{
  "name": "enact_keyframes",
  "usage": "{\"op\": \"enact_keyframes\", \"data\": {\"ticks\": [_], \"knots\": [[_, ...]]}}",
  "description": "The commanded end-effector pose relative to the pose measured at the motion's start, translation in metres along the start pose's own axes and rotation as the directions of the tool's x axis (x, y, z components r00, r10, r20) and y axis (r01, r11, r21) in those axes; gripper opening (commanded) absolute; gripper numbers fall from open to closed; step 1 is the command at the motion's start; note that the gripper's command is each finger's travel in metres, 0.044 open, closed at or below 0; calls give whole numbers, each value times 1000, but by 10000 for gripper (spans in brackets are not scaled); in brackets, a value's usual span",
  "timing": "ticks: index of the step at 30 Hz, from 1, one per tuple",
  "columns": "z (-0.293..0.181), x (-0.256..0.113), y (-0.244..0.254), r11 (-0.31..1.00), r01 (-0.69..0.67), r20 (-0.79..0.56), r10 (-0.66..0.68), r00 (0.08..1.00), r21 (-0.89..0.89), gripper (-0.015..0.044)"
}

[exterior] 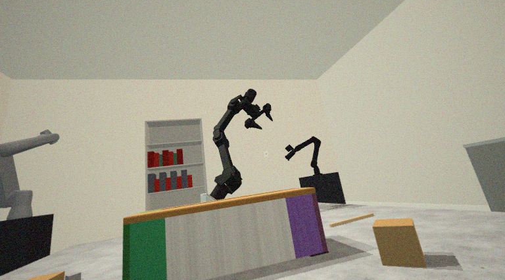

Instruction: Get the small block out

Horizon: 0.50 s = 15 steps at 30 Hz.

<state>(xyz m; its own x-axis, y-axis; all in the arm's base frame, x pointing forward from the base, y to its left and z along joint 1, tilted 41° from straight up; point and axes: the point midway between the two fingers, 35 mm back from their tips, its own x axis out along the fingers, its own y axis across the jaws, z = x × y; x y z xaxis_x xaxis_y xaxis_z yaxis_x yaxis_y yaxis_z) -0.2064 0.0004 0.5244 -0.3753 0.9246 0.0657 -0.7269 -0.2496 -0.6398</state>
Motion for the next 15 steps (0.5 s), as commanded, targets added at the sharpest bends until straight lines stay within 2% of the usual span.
{"op": "enact_keyframes", "data": {"ticks": [1,6,15], "knots": [[-1,1,-2,1000,3,-5,-3,1000,1,400],[-40,31,-65,996,88,-134,-84,987,27,400],[-126,54,-158,977,205,-355,-170,919,63,400]]}}
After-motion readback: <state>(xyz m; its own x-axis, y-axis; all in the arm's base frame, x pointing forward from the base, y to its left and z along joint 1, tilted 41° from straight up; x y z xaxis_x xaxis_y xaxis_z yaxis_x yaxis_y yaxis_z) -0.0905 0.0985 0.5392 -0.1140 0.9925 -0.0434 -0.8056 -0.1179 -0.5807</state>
